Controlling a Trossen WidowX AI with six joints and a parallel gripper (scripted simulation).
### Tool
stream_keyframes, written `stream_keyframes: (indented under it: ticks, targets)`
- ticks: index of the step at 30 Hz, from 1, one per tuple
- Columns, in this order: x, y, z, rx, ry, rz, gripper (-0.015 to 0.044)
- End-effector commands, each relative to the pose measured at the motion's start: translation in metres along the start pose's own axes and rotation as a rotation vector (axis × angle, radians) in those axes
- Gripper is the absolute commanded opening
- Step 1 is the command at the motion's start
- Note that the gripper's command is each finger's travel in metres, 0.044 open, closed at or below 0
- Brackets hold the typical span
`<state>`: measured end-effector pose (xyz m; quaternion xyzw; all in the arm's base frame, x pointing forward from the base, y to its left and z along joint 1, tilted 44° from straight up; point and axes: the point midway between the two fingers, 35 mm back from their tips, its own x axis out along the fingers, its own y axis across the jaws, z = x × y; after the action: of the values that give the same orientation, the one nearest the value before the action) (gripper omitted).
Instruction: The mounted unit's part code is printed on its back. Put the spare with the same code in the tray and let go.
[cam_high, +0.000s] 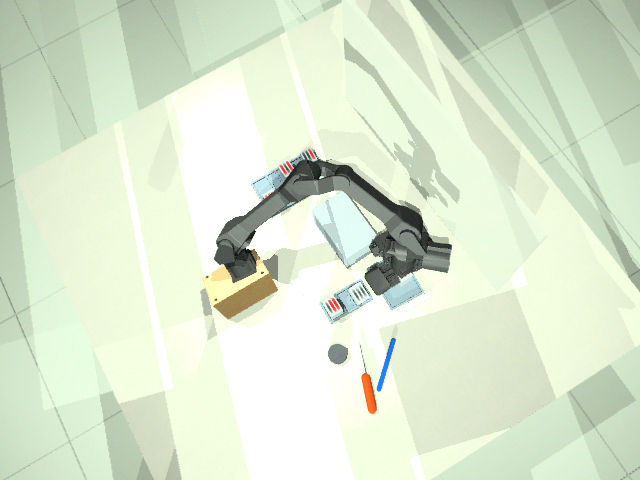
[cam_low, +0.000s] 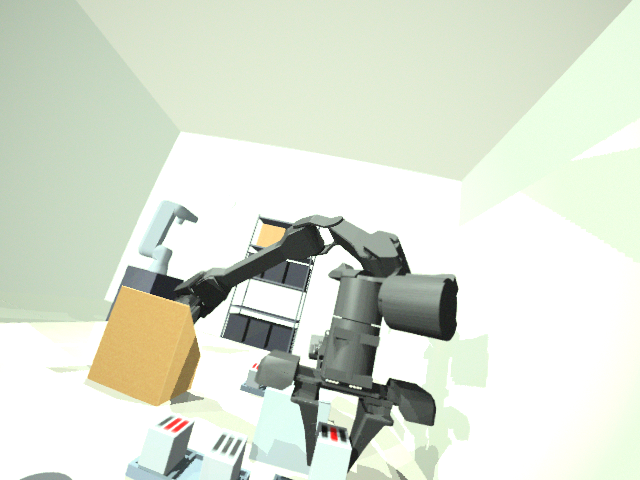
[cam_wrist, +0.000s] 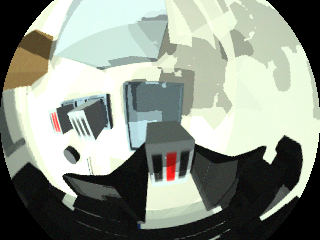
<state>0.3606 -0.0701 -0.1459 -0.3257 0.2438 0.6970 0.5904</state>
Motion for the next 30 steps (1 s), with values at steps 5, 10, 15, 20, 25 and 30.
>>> stream_keyframes:
  ticks: [5, 10, 15, 20, 25, 30]
  targets:
    - [0.011, 0.003, 0.002, 0.011, -0.01, 0.005, 0.0]
    - [0.017, 0.004, 0.002, 0.011, -0.011, 0.005, 0.0]
    - [0.022, 0.005, 0.002, 0.011, -0.011, 0.005, 0.0]
    - [0.027, 0.005, 0.003, 0.011, -0.012, 0.005, 0.0]
    - [0.032, 0.006, 0.004, 0.011, -0.013, 0.005, 0.0]
    - [0.037, 0.007, 0.004, 0.011, -0.013, 0.005, 0.0]
